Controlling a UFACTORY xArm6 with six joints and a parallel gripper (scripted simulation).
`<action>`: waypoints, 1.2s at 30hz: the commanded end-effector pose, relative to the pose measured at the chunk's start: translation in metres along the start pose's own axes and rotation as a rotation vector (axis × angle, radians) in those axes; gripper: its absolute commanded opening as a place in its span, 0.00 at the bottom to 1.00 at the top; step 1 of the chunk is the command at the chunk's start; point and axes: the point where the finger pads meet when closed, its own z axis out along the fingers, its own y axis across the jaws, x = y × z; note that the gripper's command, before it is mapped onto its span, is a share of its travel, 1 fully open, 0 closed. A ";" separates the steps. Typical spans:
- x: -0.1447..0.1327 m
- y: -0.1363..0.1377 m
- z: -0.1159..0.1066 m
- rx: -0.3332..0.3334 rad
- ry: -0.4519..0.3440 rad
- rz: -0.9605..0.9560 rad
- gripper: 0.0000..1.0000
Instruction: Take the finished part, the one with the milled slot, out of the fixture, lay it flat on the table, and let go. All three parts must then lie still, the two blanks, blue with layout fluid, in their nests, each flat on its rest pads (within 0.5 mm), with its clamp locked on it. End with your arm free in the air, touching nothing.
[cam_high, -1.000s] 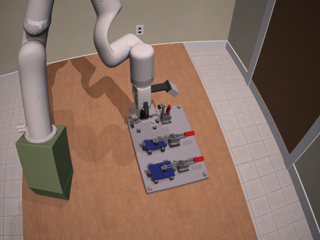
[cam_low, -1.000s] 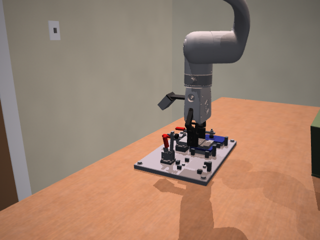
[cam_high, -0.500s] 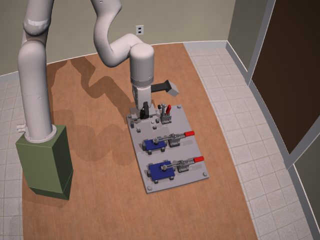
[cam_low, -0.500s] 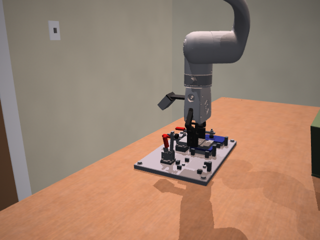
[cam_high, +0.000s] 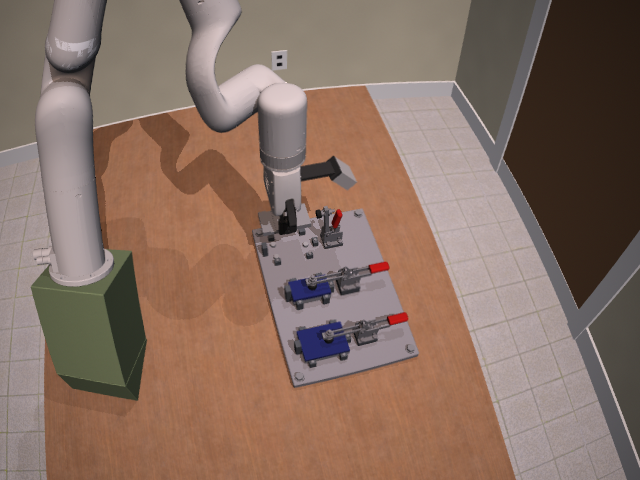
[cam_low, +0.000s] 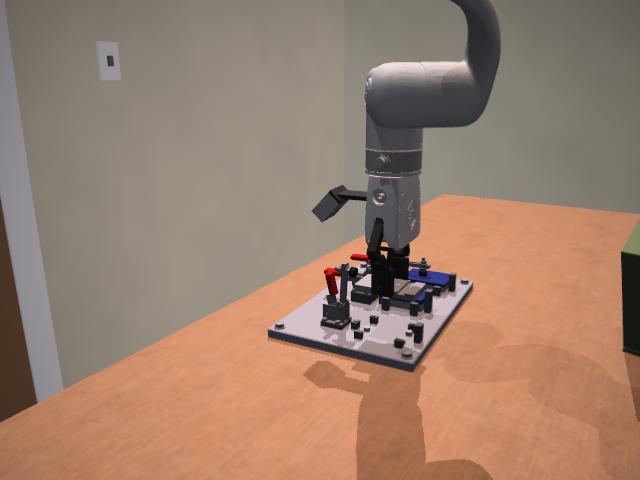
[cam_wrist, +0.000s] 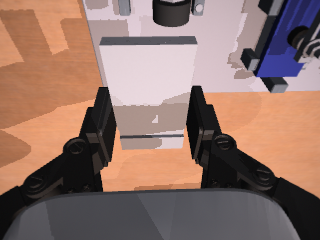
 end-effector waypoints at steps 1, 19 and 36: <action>0.001 -0.007 -0.001 0.000 0.003 0.000 0.00; 0.001 -0.042 -0.001 0.000 0.003 0.000 0.00; 0.001 -0.077 -0.001 0.000 0.003 0.000 0.00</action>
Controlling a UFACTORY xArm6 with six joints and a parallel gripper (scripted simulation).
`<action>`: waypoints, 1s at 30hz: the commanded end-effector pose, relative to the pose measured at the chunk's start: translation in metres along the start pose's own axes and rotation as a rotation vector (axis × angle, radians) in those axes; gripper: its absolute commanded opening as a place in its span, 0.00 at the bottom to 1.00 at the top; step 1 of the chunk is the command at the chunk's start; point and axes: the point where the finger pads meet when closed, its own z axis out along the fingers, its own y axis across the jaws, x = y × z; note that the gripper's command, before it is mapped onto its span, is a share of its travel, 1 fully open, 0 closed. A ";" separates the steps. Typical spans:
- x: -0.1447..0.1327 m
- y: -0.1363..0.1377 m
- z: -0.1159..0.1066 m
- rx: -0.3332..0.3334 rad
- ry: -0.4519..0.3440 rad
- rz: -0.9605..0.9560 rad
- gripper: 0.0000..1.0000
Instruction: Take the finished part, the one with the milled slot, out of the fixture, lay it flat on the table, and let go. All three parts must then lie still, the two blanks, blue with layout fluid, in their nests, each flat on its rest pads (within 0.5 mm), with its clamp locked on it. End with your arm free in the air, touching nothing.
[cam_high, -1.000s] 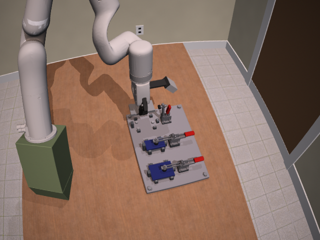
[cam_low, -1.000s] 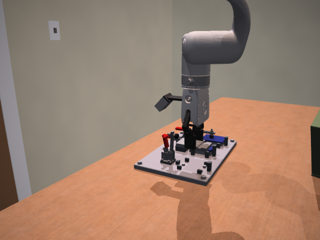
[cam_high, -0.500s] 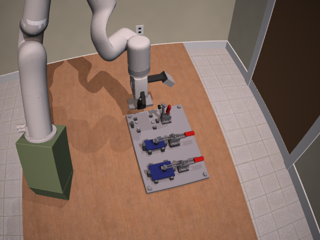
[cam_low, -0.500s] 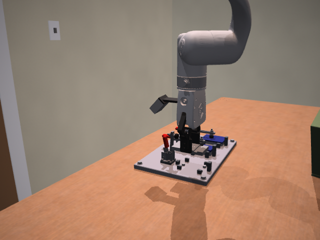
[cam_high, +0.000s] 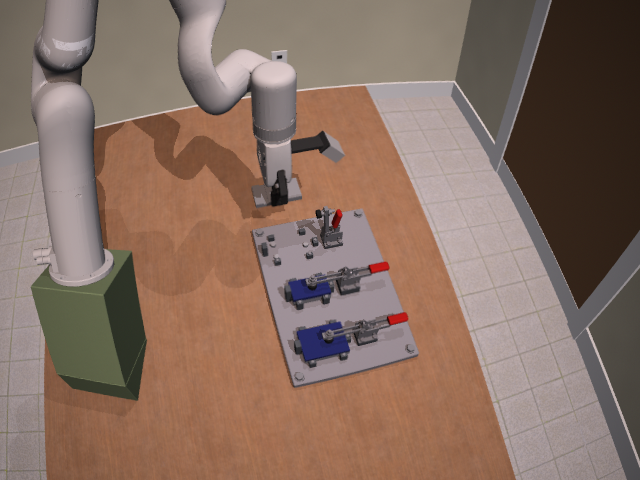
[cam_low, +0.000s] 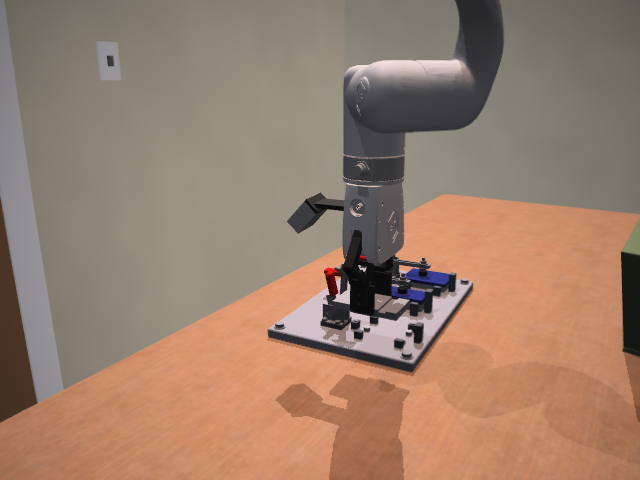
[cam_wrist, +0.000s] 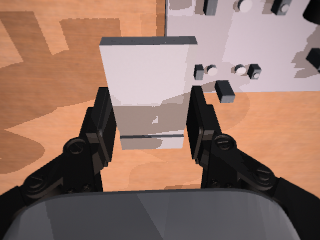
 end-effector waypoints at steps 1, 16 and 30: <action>0.001 -0.011 -0.001 -0.001 0.002 0.000 0.00; 0.001 -0.032 -0.001 -0.001 0.002 0.000 0.00; 0.001 -0.040 -0.001 -0.001 0.002 0.000 0.00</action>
